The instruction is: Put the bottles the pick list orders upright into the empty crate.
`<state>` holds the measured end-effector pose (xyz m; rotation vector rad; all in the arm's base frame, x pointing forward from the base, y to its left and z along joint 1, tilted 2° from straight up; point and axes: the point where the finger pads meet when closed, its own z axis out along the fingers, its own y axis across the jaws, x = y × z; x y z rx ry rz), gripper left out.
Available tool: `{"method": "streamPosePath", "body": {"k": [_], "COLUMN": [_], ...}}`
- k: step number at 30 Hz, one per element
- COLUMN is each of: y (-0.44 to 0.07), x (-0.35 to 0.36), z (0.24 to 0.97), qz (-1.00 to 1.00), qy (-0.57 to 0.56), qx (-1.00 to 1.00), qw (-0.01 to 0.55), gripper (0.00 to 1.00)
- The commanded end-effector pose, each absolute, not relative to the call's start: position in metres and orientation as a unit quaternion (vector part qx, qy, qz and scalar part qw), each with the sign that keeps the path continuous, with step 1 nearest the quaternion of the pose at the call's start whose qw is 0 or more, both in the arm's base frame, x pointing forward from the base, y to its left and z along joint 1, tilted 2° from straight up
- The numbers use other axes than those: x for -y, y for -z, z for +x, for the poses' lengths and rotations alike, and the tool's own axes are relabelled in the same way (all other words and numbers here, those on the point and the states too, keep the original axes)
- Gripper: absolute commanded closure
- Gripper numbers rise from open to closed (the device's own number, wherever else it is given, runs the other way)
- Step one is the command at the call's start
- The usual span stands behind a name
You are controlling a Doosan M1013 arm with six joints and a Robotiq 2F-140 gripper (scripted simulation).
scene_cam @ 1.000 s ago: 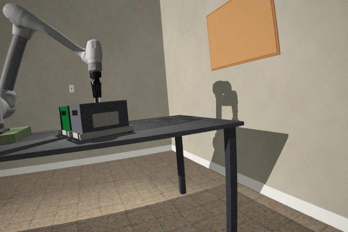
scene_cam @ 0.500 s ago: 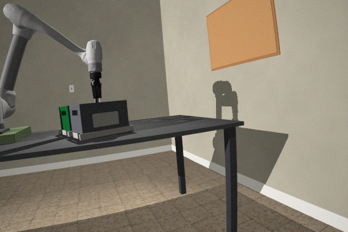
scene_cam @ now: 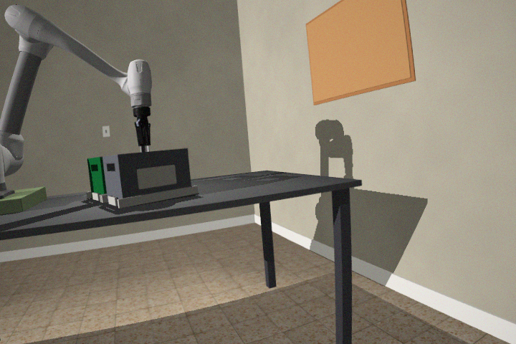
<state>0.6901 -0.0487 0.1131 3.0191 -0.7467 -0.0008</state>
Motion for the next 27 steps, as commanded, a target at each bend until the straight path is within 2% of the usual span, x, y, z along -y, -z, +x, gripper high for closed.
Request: {"method": "streamPosePath", "body": {"k": [1, 23, 24, 27], "y": [-0.1132, -0.1132, -0.111, -0.111], "x": [0.0487, 0.0487, 0.0487, 0.0487], "z": [0.6901, 0.6901, 0.6901, 0.6901], "qz": [0.971, 0.971, 0.971, 0.971], "qy": [0.0, 0.0, 0.0, 0.0], "qx": [0.24, 0.24, 0.24, 0.24], "qw": [0.016, 0.016, 0.016, 0.016], "gripper": [1.0, 1.0, 0.62, 0.62]}}
